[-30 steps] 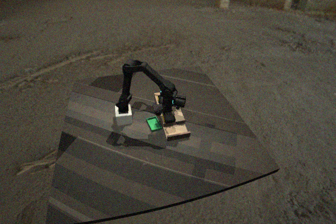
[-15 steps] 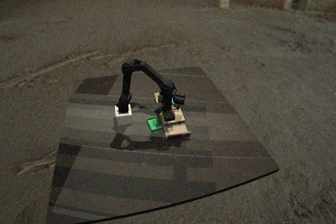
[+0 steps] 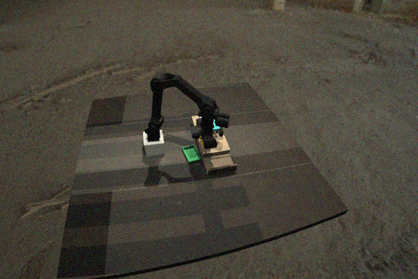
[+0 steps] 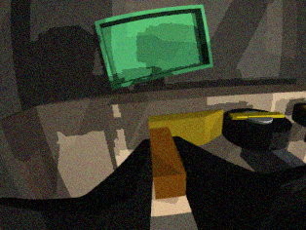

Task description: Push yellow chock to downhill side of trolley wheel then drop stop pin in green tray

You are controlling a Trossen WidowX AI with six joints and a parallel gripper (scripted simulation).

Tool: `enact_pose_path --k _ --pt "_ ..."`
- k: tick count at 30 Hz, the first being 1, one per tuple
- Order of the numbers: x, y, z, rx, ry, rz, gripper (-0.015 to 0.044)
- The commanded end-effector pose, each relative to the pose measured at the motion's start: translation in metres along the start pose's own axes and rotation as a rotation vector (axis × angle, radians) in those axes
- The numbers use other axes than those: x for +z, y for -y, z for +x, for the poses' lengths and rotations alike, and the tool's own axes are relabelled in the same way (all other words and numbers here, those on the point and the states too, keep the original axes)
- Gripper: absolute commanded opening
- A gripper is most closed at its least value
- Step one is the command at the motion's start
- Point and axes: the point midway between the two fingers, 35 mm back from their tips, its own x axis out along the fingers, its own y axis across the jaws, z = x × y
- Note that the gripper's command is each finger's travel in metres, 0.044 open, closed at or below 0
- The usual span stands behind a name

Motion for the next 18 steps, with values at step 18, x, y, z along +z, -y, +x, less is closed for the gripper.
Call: enact_pose_path --k 18 --pt "0.0 0.0029 -0.0002 0.002 0.001 0.002 0.0131"
